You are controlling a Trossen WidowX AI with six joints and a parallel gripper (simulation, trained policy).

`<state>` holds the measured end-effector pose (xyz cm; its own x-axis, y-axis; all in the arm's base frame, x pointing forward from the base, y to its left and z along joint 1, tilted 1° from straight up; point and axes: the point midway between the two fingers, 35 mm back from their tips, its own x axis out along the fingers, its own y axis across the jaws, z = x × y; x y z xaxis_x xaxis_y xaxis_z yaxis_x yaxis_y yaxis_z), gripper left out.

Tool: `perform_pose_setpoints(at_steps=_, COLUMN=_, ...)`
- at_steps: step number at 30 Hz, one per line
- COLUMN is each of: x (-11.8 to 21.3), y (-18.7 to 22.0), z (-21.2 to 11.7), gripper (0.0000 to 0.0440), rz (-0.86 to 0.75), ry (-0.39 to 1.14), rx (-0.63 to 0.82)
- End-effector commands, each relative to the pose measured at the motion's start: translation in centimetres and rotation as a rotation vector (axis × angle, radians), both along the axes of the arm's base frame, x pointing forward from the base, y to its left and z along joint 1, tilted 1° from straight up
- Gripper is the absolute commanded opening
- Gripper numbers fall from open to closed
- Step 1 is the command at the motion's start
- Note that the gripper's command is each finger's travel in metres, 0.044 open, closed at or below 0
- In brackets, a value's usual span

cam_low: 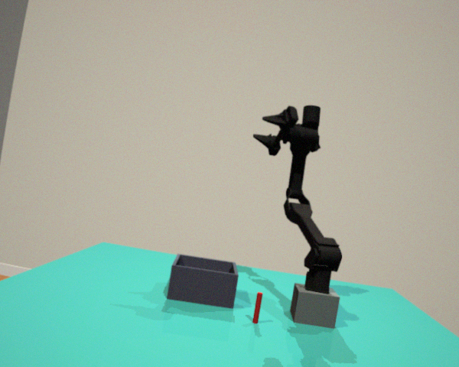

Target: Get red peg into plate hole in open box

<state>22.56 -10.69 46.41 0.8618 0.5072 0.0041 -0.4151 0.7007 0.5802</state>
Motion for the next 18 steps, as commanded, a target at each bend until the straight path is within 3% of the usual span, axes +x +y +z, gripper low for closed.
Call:
perform_pose_setpoints(at_steps=1, x=-0.4, y=0.0, z=0.0, gripper=0.0417, rz=0.005, ry=0.006, rx=0.013)
perform_pose_setpoints(at_steps=3, x=-1.6, y=0.5, z=0.1, gripper=0.044, rz=0.02, ry=0.016, rx=0.034)
perform_pose_setpoints(at_steps=10, x=-7.3, y=5.4, z=0.1, gripper=0.044, rz=0.069, ry=0.066, rx=0.009)
perform_pose_setpoints(at_steps=18, x=-10.6, y=13.6, z=-3.2, gripper=0.044, rz=0.044, ry=0.217, rx=-0.117)
